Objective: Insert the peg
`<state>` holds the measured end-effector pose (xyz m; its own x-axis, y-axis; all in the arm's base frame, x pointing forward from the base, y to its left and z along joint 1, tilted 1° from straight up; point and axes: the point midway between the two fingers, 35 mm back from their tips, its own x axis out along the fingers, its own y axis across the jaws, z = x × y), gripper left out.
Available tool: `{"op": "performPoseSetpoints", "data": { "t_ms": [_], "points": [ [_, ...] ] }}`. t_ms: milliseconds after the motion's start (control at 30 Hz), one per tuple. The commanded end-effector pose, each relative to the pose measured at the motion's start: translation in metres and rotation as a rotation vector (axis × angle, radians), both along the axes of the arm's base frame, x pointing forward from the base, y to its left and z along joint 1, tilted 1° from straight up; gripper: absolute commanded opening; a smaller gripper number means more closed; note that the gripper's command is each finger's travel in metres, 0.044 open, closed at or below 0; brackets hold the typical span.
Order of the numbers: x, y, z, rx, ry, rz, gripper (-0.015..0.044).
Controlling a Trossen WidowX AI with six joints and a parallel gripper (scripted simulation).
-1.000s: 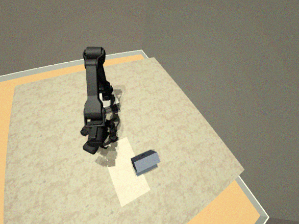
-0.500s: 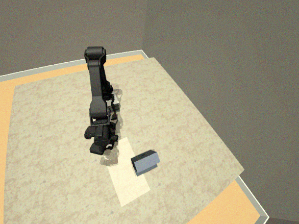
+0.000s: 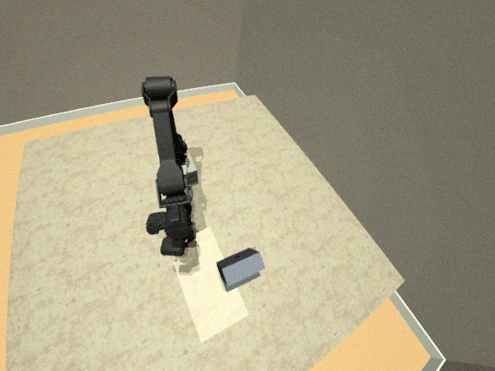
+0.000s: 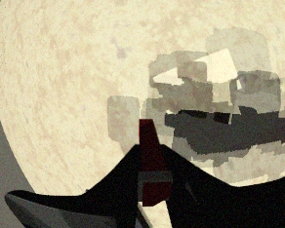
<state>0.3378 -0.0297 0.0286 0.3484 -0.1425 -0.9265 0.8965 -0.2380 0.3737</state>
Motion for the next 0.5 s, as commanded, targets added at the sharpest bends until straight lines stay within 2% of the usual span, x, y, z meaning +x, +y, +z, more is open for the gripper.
{"op": "performPoseSetpoints", "data": {
  "t_ms": [0,467],
  "points": [
    [0.001,0.003,-0.002,-0.025,-0.011,0.047,0.0000],
    [0.006,0.019,-0.007,-0.104,-0.059,0.218,0.0000]
  ]
}}
